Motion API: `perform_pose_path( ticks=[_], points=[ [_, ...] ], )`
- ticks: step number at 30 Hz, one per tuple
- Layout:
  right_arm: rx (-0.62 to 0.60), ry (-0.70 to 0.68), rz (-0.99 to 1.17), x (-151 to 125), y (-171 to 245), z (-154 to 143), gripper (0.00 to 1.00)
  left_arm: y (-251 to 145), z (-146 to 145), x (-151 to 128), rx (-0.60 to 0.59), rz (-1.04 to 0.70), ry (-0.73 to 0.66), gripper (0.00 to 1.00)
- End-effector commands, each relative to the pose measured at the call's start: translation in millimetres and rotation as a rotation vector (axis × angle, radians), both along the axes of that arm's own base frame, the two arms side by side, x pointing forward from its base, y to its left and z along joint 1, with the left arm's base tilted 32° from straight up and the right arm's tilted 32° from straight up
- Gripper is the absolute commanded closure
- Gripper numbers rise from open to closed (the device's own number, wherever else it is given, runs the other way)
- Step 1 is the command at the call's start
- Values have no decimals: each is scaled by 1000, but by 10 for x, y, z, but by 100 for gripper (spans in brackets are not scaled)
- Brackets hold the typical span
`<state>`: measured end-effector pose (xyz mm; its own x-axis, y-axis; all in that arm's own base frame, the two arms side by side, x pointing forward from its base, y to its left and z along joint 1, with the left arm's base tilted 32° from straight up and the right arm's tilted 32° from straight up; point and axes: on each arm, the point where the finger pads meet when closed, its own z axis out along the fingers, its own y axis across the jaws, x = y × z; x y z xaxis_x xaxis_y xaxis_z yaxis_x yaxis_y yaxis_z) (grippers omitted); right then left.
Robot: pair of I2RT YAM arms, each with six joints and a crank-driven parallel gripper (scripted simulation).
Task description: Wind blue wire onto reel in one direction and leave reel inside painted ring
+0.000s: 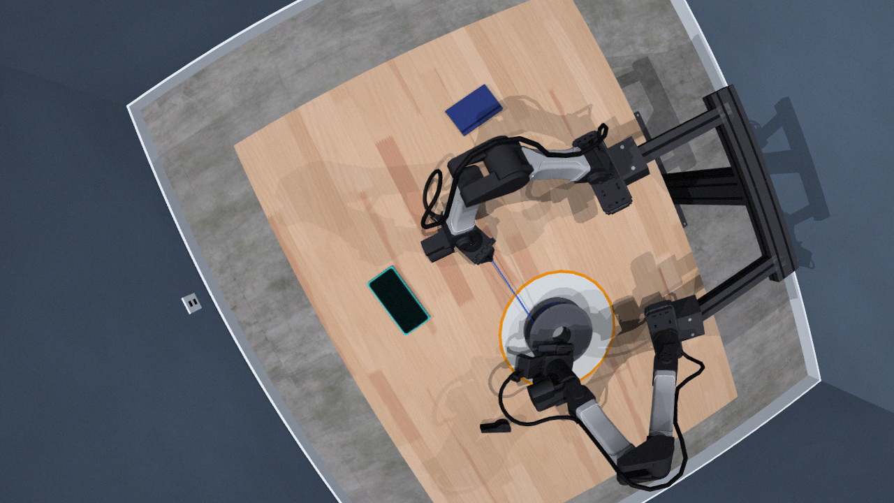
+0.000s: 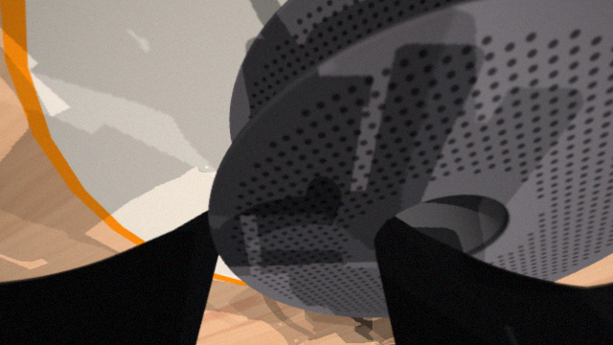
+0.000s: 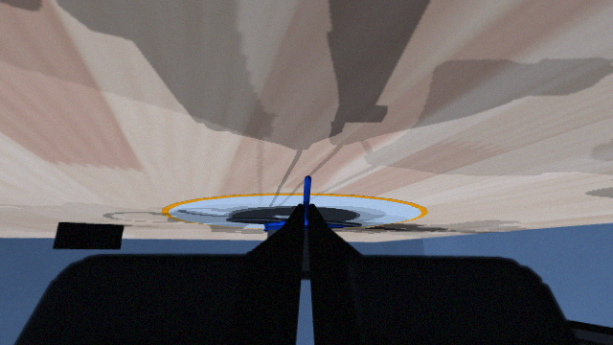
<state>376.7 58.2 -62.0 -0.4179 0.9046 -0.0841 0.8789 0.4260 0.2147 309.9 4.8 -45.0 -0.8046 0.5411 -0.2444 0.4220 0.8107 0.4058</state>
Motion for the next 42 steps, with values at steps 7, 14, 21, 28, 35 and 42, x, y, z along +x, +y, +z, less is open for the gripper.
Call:
perform_pose_path(
  ticks=[7, 14, 21, 28, 35, 42],
  points=[
    [40, -44, -1, 18, 276, -76, 100, 453, -200, -777, -160, 582, -193, 30],
    [-9, 6, 85, -52, 508, -275, 100, 197, -402, -1002, -334, 921, -292, 30],
    [40, 91, 222, -143, 591, -337, 100, -217, -485, -813, -485, 1227, -366, 30],
    [154, 75, 137, -246, 506, -300, 100, -226, -448, -700, -584, 1499, -486, 30],
    [203, 59, 90, -140, 592, -237, 100, -207, -444, -704, -584, 1499, -486, 18],
    [215, 60, 79, -58, 637, -204, 100, -328, -447, -604, -584, 1499, -486, 3]
  ],
)
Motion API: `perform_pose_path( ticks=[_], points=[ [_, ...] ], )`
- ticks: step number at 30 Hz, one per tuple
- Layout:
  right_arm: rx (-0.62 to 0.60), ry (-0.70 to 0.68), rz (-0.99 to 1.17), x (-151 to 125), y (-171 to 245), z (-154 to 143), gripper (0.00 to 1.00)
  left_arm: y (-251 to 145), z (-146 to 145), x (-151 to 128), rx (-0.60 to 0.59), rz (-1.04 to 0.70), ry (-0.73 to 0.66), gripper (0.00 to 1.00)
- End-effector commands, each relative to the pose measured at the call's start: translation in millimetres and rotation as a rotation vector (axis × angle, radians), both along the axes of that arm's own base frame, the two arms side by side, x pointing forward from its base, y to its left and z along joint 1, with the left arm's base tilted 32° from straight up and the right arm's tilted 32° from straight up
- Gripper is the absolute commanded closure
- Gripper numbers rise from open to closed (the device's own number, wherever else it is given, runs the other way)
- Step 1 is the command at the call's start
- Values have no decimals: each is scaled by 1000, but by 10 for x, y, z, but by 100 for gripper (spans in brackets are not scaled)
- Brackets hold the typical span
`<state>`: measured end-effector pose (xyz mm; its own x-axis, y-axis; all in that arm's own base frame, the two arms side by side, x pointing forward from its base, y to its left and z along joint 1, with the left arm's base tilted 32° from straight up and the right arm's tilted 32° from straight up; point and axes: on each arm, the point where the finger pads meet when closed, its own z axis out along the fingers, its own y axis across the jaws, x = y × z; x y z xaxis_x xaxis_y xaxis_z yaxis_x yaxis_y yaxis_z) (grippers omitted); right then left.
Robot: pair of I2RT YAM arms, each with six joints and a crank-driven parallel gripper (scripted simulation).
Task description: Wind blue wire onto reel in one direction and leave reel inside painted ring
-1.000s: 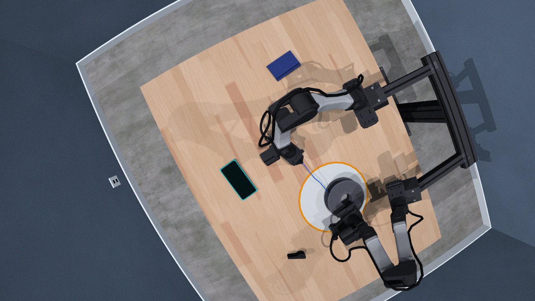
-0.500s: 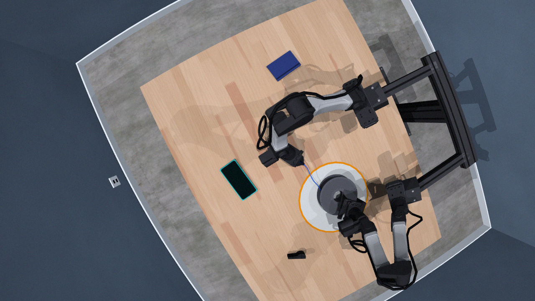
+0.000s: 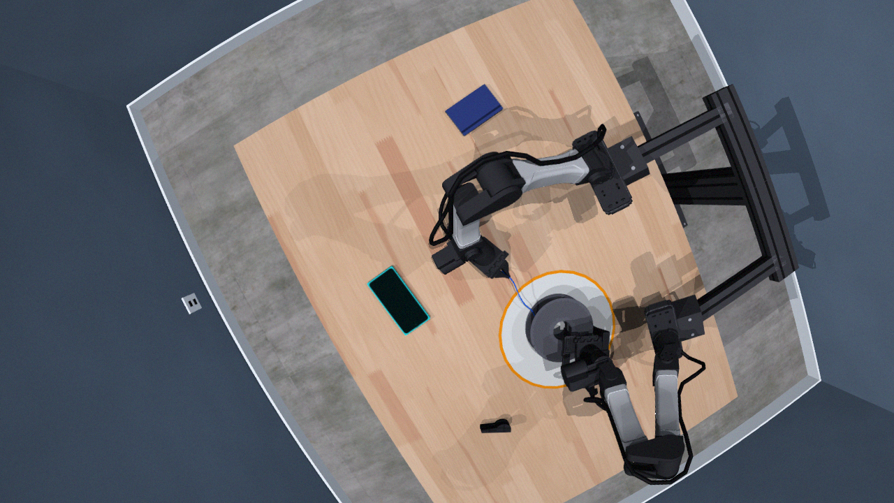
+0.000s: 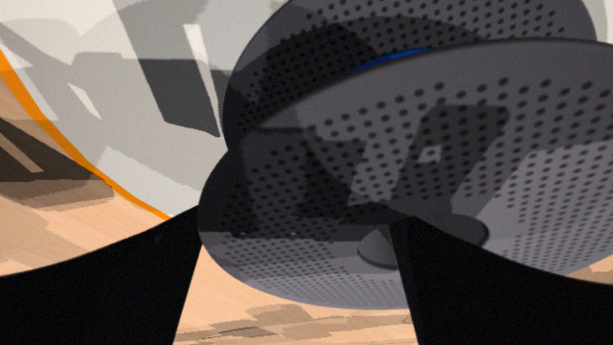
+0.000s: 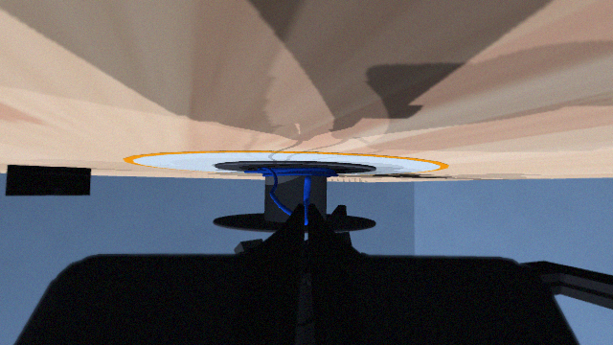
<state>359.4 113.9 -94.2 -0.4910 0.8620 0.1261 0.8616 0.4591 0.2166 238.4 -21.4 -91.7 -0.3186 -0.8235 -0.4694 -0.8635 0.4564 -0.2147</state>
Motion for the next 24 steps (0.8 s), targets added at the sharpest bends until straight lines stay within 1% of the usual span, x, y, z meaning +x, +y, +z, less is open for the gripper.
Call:
perform_pose_path(
  ticks=[1, 3, 5, 10, 12, 13, 17, 20, 22, 24],
  points=[
    [27, -32, -10, 110, 77, 114, 100, -73, 47, 96, 14, 32, -16, 3],
    [40, -33, -14, 93, 71, 104, 100, -94, 146, 35, 14, 32, -16, 3],
    [40, -33, -14, 93, 71, 104, 100, -94, 146, 35, 14, 32, -16, 3],
    [44, -33, -17, 50, 39, 74, 100, -157, 424, -153, 14, 32, -16, 3],
    [45, -33, -19, 41, 26, 67, 100, -144, 443, -206, 14, 32, -16, 3],
    [45, -32, -21, 40, 20, 66, 100, -217, 388, -252, 14, 32, -16, 3],
    [45, -32, -23, 48, 9, 67, 100, -176, 390, -175, 44, -33, 11, 3],
    [45, -32, -23, 54, 3, 68, 100, -144, 428, -24, 115, -187, 74, 3],
    [45, -32, -23, 54, 3, 68, 100, -144, 428, -24, 115, -187, 74, 3],
    [45, -32, -23, 58, 0, 68, 100, -150, 456, 90, 186, -341, 137, 3]
  ],
)
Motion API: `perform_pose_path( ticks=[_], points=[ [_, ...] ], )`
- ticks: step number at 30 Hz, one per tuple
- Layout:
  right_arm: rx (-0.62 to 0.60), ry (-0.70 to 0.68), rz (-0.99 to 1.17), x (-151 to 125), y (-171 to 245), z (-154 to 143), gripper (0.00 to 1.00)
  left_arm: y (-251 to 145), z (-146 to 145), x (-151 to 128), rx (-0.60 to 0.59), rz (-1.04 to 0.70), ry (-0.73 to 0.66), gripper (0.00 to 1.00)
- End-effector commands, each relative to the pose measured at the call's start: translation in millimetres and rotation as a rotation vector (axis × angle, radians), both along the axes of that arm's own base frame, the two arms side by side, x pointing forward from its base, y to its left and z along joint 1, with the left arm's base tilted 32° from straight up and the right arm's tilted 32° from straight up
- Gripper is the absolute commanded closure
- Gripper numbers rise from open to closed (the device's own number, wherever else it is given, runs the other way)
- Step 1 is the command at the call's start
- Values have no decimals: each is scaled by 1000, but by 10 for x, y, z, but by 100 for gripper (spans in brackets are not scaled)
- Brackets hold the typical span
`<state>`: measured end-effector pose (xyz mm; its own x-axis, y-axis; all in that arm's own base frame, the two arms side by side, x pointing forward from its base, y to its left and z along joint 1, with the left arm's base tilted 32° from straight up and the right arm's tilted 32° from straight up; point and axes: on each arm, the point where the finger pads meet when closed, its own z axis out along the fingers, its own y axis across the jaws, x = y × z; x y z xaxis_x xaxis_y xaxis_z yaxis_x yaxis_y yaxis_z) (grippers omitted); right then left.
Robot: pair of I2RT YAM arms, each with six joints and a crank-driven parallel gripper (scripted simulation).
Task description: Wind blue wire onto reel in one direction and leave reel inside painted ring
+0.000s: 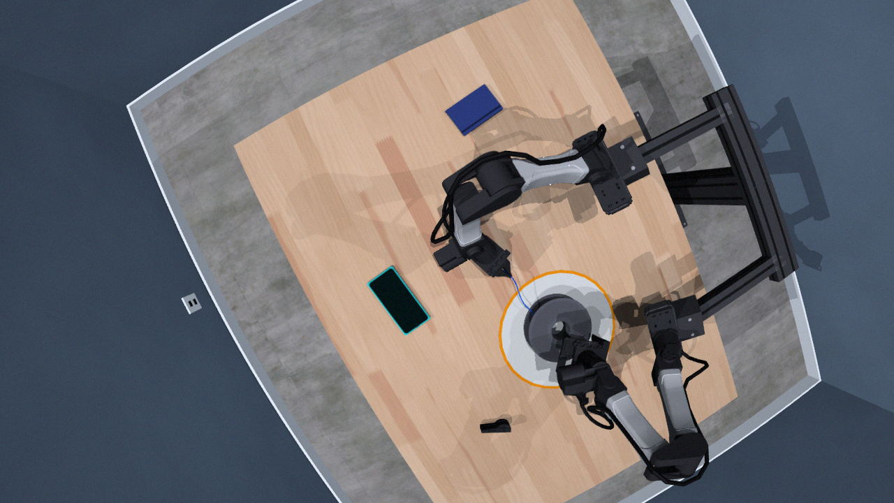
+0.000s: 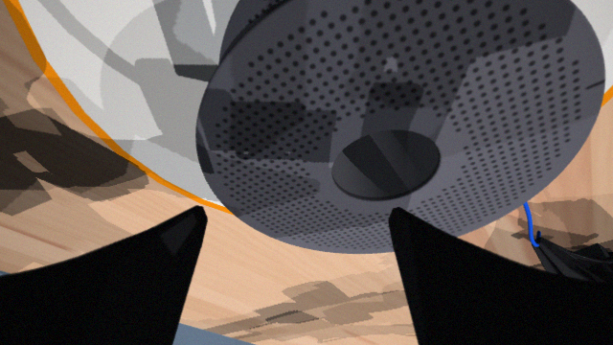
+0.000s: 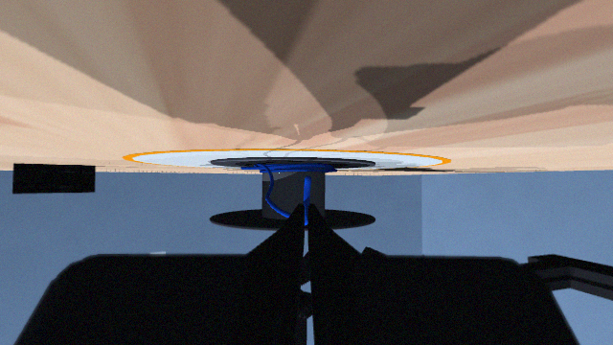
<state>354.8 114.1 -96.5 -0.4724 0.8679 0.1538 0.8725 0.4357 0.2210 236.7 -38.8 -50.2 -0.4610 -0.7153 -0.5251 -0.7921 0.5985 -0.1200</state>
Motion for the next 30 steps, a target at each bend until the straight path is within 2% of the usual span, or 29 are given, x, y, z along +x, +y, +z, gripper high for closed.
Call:
perform_pose_path(
  ticks=[1, 13, 15, 16, 24, 30],
  points=[
    [18, -41, -4, 106, -4, 92, 100, 47, 57, 142, 131, -276, 126, 3],
    [18, -41, -4, 129, -27, 91, 100, 142, 283, 635, 412, -845, 330, 3],
    [18, -41, -4, 129, -27, 91, 100, 142, 283, 635, 412, -845, 330, 3],
    [18, -41, -4, 130, -30, 90, 100, 139, 287, 646, 469, -961, 377, 3],
    [18, -41, -4, 144, -47, 80, 100, 118, 314, 669, 621, -1321, 571, 3],
    [18, -41, -4, 153, -62, 63, 100, 135, 332, 662, 621, -1321, 571, 3]
  ],
)
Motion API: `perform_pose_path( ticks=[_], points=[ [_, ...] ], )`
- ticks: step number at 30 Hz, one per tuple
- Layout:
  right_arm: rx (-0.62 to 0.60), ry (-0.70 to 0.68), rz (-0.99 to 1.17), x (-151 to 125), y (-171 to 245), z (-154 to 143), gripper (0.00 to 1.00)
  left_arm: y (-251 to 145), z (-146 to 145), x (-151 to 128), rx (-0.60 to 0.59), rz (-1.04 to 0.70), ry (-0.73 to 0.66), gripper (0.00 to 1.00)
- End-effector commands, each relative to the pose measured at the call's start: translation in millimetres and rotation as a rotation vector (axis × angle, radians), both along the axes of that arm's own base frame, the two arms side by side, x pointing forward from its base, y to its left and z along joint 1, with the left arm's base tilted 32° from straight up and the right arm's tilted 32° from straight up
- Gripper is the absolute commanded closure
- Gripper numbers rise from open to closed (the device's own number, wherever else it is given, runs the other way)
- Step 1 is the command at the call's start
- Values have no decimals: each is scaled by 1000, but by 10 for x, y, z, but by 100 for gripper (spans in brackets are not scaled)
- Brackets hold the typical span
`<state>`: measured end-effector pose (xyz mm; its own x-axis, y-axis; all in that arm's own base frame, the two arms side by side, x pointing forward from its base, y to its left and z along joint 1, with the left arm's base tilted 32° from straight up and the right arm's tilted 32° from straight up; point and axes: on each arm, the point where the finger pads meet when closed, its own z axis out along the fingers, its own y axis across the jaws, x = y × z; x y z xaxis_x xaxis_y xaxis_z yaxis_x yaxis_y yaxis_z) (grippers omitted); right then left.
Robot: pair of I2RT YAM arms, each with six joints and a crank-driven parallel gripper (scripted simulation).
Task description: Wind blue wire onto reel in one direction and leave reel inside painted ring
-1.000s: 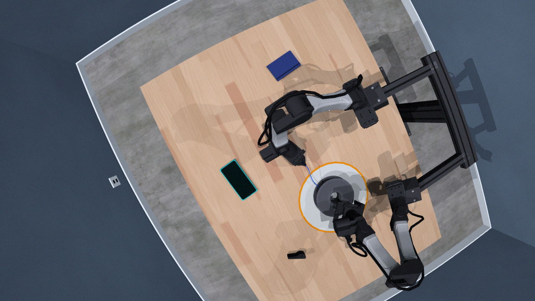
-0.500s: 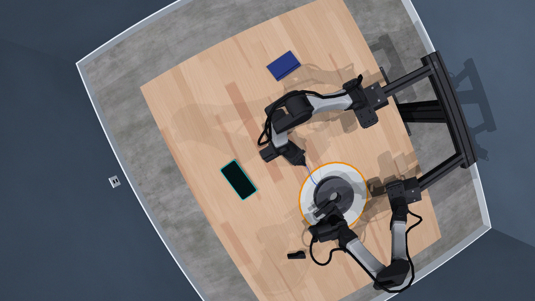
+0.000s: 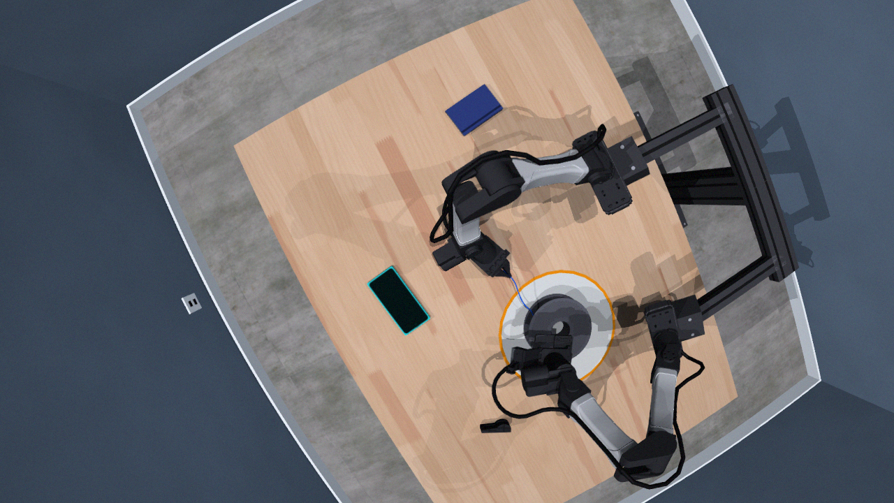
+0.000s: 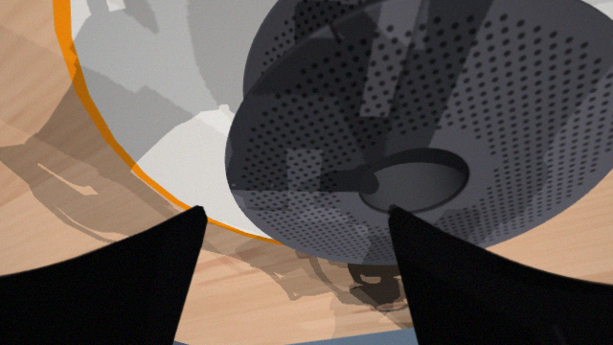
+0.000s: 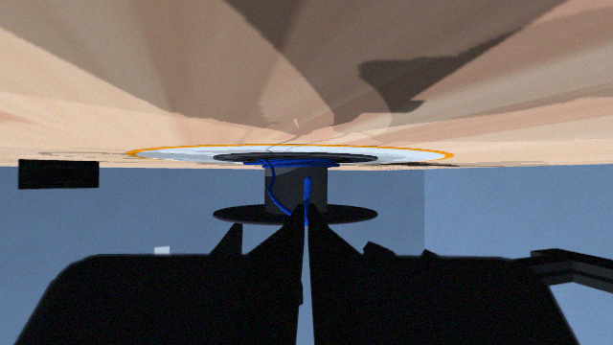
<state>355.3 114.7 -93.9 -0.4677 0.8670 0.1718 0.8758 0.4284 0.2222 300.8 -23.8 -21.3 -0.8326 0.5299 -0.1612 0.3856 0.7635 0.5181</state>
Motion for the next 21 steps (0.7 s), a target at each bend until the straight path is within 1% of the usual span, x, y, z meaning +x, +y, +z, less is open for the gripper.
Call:
perform_pose_path(
  ticks=[1, 14, 19, 21],
  points=[
    [1, -48, -1, 149, -68, 36, 100, -15, 43, 21, 25, -74, 37, 3],
    [1, -47, -2, 162, -101, -22, 100, -16, 55, 53, 25, -74, 37, 3],
    [1, -47, -2, 165, -110, -40, 100, 0, 14, 75, 25, -74, 37, 3],
    [1, -47, -2, 166, -116, -53, 100, 31, -56, 107, 25, -74, 37, 3]
  ],
)
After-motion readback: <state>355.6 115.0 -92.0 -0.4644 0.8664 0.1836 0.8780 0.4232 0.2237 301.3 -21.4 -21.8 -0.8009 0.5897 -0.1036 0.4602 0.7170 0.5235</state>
